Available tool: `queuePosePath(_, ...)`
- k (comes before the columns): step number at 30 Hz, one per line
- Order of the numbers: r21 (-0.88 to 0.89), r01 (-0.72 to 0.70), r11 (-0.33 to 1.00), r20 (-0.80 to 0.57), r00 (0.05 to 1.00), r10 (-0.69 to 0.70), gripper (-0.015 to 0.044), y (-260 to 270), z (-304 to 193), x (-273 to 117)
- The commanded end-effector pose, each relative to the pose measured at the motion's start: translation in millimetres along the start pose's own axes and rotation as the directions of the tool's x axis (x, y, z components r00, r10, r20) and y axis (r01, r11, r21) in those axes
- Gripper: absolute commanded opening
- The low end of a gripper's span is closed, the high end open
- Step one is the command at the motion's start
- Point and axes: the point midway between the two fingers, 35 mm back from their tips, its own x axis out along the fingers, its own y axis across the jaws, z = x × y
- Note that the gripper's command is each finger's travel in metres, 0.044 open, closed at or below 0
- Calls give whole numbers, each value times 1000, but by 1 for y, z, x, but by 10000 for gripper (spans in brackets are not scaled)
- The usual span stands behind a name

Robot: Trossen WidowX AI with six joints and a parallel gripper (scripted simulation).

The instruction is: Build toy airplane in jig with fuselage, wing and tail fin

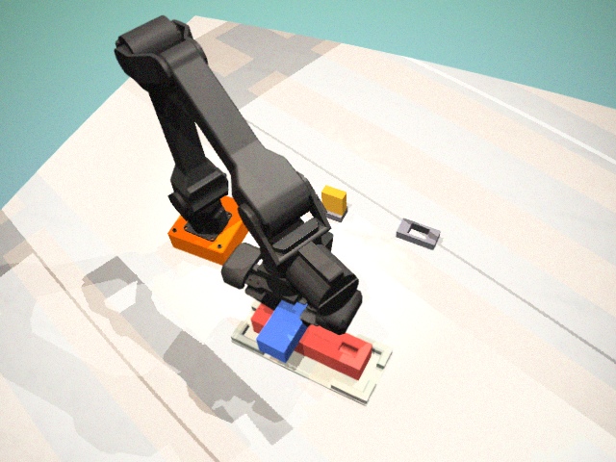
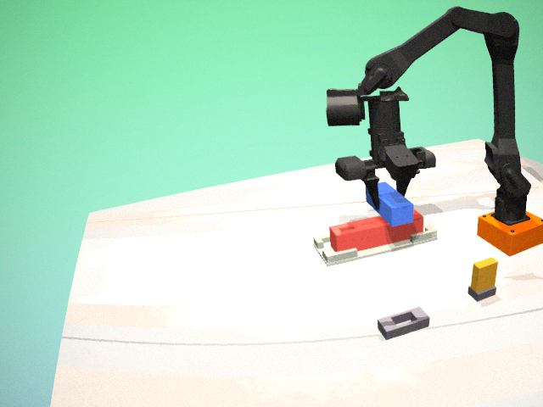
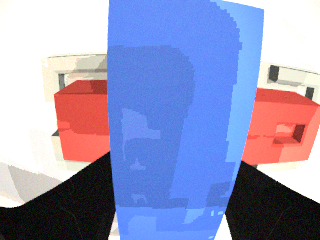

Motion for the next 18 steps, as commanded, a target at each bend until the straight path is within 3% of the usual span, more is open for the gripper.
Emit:
queuePosePath(1,-5,-6,1000,-2,1000,6,196,2,0,7)
queuePosePath(11,0,-3,1000,1,1000,3,163,1,0,5)
queuePosePath(16,0,-3,1000,1,1000,3,32,1,0,5)
queuePosePath(18,0,-3,1000,1,1000,3,84,1,0,5)
